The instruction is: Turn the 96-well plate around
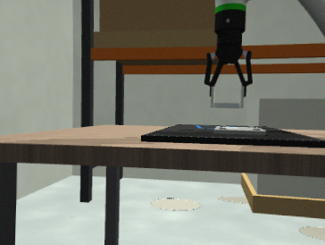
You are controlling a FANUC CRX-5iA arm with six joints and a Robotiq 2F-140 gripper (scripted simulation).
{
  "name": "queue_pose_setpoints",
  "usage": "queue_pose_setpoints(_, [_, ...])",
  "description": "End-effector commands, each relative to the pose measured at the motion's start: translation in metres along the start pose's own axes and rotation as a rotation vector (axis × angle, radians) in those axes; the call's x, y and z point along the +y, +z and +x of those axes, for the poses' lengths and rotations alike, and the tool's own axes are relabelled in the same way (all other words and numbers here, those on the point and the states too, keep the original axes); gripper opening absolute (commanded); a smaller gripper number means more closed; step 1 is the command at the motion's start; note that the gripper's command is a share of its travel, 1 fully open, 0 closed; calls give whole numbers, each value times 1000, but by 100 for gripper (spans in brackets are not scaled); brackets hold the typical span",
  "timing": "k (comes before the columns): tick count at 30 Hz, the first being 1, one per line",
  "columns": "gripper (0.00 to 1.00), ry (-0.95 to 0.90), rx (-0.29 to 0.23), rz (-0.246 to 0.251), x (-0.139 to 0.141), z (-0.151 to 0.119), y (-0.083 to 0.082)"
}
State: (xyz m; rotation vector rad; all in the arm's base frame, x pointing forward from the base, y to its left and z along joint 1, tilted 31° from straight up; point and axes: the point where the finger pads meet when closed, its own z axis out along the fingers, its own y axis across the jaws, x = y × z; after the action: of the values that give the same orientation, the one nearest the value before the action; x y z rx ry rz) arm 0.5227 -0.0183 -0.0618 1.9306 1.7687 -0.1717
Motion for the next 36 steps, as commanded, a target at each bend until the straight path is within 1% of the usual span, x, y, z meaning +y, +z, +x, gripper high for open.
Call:
queue_pose_setpoints(1, [0,0,1,0,4,-9,0])
queue_pose_setpoints(14, [0,0,1,0,17,-50,2])
queue_pose_setpoints(16, [0,0,1,0,17,-50,2])
queue_pose_setpoints(31, [0,0,1,0,33,-98,4])
queue_pose_setpoints(33, [0,0,1,0,33,-98,4])
queue_pose_setpoints(36, [0,0,1,0,36,-107,4])
